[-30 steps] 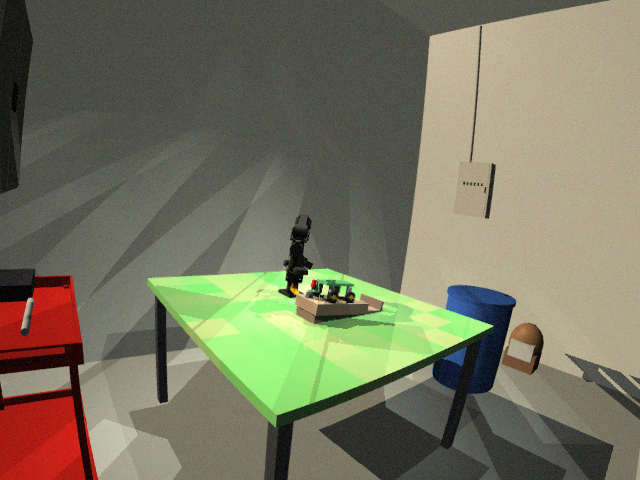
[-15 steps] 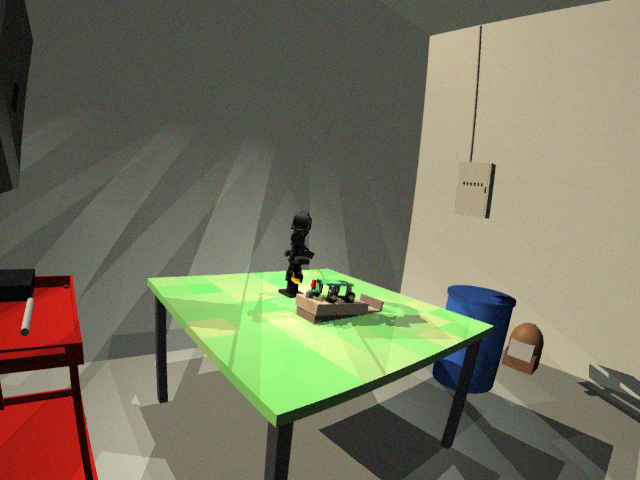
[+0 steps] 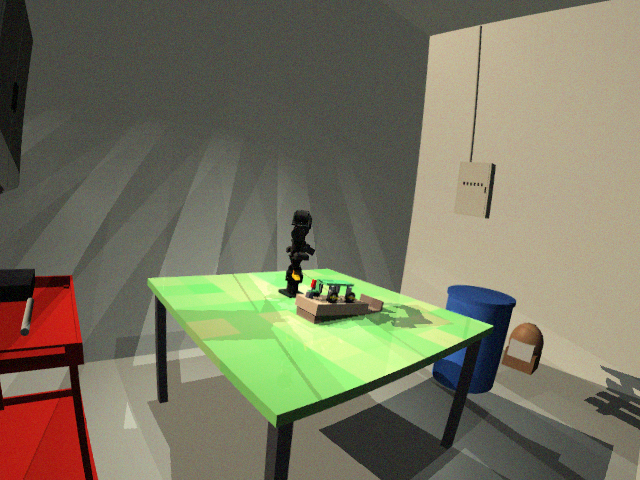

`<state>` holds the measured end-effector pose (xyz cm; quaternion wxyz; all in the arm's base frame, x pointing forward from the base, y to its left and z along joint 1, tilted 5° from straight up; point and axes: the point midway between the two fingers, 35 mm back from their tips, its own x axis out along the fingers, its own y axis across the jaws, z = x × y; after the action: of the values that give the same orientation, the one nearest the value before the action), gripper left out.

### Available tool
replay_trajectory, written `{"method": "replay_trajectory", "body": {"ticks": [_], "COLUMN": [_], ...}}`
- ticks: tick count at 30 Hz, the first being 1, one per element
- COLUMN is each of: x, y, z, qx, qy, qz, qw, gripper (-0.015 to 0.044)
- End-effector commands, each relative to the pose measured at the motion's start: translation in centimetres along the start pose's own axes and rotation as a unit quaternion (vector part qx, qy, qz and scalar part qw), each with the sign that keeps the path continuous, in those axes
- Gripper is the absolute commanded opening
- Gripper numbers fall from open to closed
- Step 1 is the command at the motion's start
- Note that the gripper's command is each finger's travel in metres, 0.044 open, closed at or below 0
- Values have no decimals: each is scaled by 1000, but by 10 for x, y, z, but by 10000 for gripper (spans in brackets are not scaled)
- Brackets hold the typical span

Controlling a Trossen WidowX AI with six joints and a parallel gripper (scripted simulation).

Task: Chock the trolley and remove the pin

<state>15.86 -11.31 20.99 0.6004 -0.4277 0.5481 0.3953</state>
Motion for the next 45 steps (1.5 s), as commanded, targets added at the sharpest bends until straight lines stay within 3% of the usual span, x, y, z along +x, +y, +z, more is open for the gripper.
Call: {"method": "replay_trajectory", "body": {"ticks": [1, 16, 32, 45], "x": [-2, -2, -2, -1], "y": [-1, -1, -1, 0], "z": [0, 0, 0, 13], "qx": [50, 298, 541, 562], "qy": [-1, -1, -2, -2], "qz": [-2, -1, 0, 0], "qw": [999, 954, 841, 827], "gripper": [0, 0, 0, 0]}}
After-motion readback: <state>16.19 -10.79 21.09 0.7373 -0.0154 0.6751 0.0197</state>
